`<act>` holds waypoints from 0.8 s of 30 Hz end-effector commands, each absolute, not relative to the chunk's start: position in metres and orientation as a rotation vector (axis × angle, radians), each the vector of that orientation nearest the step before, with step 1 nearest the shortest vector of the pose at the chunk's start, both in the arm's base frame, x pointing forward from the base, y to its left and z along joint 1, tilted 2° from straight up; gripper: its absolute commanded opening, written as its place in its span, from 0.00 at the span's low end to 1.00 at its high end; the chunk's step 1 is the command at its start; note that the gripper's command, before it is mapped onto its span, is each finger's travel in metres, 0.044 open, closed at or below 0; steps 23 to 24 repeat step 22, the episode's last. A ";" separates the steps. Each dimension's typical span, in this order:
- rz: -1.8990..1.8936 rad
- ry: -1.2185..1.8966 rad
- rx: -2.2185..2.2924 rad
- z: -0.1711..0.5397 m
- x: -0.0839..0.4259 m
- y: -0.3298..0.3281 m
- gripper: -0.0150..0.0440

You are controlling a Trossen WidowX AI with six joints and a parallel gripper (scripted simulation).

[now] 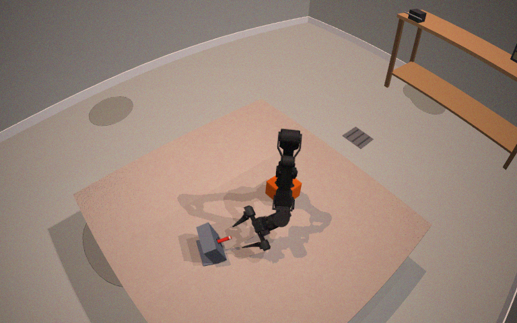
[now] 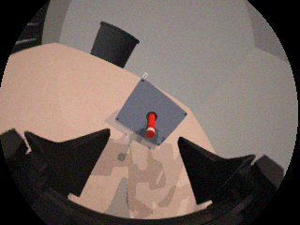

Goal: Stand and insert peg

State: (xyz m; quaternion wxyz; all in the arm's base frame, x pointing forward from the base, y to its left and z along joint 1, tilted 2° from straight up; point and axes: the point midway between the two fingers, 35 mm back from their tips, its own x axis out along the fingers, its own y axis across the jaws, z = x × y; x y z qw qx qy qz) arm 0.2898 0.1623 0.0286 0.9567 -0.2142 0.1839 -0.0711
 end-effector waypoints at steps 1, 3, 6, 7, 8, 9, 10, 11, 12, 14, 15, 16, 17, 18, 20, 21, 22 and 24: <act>-0.148 0.369 -0.428 0.031 0.285 0.163 1.00; -0.148 0.368 -0.428 0.032 0.283 0.164 1.00; -0.147 0.367 -0.429 0.032 0.280 0.165 1.00; -0.147 0.367 -0.429 0.033 0.278 0.165 1.00; -0.147 0.366 -0.430 0.033 0.277 0.165 1.00; -0.147 0.366 -0.430 0.033 0.276 0.166 1.00; -0.147 0.365 -0.431 0.033 0.275 0.166 1.00; -0.147 0.364 -0.431 0.034 0.274 0.167 1.00; -0.147 0.364 -0.431 0.034 0.273 0.167 1.00; -0.146 0.363 -0.432 0.034 0.270 0.168 1.00; -0.146 0.362 -0.432 0.034 0.269 0.168 1.00; -0.146 0.361 -0.433 0.034 0.268 0.168 1.00; -0.146 0.360 -0.433 0.034 0.267 0.169 1.00; -0.146 0.360 -0.433 0.035 0.267 0.169 1.00; -0.146 0.360 -0.433 0.036 0.266 0.169 1.00; -0.146 0.360 -0.433 0.036 0.266 0.169 1.00; -0.146 0.360 -0.433 0.037 0.266 0.169 1.00; -0.146 0.360 -0.433 0.037 0.266 0.169 1.00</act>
